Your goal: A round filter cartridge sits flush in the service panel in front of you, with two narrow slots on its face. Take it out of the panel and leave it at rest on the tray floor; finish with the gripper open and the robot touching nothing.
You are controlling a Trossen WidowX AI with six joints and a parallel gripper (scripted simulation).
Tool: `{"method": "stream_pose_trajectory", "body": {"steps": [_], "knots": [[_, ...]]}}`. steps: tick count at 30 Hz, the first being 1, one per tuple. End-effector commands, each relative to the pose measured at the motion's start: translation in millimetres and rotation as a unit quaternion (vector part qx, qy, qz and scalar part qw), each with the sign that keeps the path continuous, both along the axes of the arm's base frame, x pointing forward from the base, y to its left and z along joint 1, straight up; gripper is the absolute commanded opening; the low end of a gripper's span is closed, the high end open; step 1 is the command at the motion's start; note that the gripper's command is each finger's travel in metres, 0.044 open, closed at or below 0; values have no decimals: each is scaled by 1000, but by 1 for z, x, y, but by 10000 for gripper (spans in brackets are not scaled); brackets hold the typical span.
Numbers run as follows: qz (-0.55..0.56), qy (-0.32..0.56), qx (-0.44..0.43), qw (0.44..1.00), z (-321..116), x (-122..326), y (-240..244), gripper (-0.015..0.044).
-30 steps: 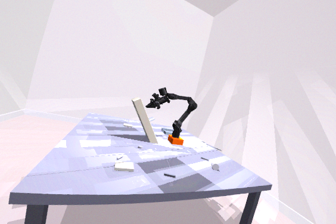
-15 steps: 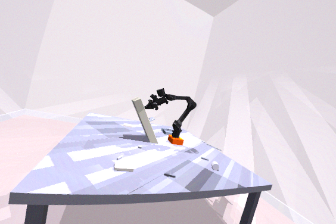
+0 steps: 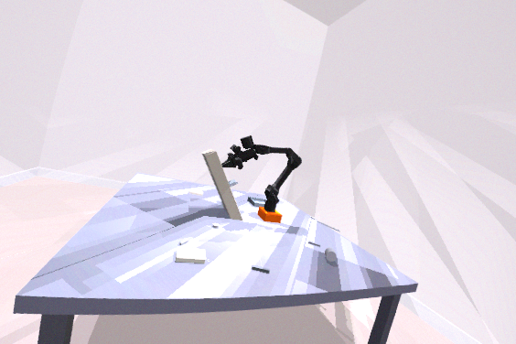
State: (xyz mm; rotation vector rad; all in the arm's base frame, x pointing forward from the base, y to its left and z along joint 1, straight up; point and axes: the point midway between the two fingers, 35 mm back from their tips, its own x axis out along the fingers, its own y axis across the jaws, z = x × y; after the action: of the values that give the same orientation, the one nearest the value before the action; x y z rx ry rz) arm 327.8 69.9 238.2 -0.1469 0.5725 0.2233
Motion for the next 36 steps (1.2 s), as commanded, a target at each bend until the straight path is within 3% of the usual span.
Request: {"method": "stream_pose_trajectory", "body": {"steps": [1,36], "knots": [[1,0,0,1000,0,0,0,90],[1,-1,0,1000,-8,12,3,90]]}}
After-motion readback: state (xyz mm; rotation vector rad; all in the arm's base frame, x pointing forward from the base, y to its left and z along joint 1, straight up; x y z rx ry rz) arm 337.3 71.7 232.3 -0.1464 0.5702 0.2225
